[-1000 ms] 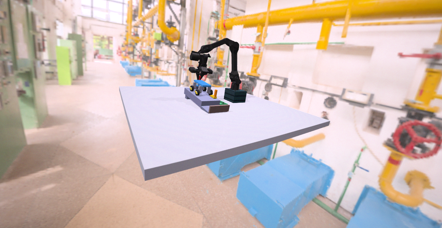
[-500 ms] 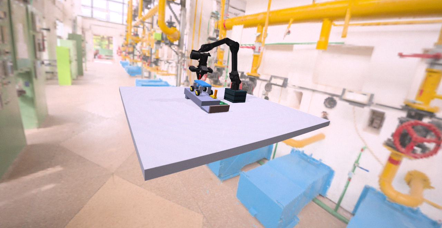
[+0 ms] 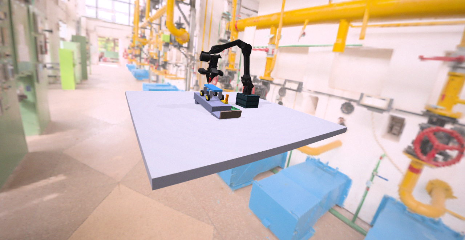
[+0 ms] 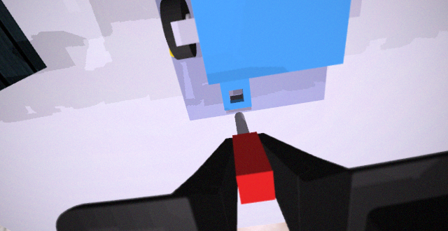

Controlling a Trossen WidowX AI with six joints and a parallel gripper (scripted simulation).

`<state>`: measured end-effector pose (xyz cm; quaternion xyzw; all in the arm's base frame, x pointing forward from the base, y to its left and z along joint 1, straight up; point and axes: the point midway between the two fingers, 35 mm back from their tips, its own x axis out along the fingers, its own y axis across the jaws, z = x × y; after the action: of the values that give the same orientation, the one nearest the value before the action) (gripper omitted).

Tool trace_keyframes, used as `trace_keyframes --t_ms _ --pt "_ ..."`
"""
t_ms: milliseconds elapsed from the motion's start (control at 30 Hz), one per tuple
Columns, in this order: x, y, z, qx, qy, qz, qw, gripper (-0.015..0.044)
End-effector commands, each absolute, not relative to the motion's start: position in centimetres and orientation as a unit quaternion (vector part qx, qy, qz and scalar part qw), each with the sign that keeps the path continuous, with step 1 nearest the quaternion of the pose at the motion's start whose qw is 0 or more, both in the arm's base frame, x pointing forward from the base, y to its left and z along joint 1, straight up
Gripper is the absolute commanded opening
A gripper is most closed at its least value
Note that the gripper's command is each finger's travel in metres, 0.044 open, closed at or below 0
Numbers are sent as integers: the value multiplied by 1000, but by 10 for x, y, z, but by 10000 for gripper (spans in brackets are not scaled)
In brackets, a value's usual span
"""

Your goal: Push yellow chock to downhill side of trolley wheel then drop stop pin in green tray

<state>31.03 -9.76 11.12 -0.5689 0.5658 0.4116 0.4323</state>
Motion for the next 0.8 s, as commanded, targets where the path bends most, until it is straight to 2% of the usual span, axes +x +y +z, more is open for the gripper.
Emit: trace_keyframes --t_ms 0,467,767 --pt "311 -105 113 -571 566 410 431 0" --pt "310 -124 117 -571 566 409 431 0" --pt "284 -122 114 -571 567 410 430 0"
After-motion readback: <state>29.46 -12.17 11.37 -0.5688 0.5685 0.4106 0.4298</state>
